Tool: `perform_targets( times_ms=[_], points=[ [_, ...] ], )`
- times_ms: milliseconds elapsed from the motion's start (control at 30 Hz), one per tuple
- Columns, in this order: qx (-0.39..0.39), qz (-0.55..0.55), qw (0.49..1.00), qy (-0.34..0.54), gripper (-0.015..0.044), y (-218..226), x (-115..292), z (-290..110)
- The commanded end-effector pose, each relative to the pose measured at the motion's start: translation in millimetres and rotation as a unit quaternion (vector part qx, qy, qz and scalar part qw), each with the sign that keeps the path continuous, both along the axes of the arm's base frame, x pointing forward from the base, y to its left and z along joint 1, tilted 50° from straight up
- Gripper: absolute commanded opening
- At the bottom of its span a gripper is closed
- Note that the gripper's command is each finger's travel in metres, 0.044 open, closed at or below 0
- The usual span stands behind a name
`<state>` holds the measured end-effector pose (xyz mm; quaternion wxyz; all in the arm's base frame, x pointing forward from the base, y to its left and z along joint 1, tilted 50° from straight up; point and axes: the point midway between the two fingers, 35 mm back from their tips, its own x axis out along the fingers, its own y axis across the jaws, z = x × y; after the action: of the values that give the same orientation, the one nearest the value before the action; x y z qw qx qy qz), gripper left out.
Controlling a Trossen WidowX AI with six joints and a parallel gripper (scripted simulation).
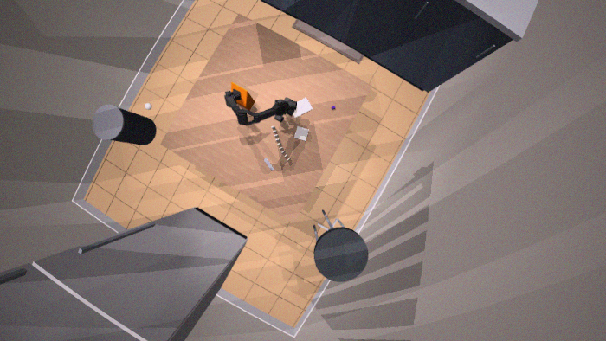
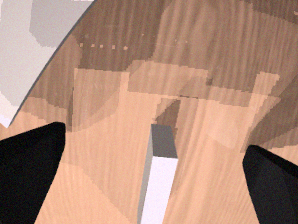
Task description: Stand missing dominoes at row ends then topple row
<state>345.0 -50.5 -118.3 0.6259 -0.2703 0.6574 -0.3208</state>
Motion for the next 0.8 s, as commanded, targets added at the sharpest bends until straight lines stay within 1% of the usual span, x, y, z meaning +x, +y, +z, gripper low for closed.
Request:
perform_targets(
  times_ms=[0, 333, 667, 767],
  points=[
    [-0.001, 0.003, 1.000, 0.001, 0.0282, 0, 0, 0],
    [-0.001, 0.003, 1.000, 0.001, 0.0021, 0, 0, 0],
    [-0.001, 0.003, 1.000, 0.001, 0.0021, 0, 0, 0],
    [-0.001, 0.003, 1.000, 0.001, 0.0021, 13, 2, 12]
  ],
)
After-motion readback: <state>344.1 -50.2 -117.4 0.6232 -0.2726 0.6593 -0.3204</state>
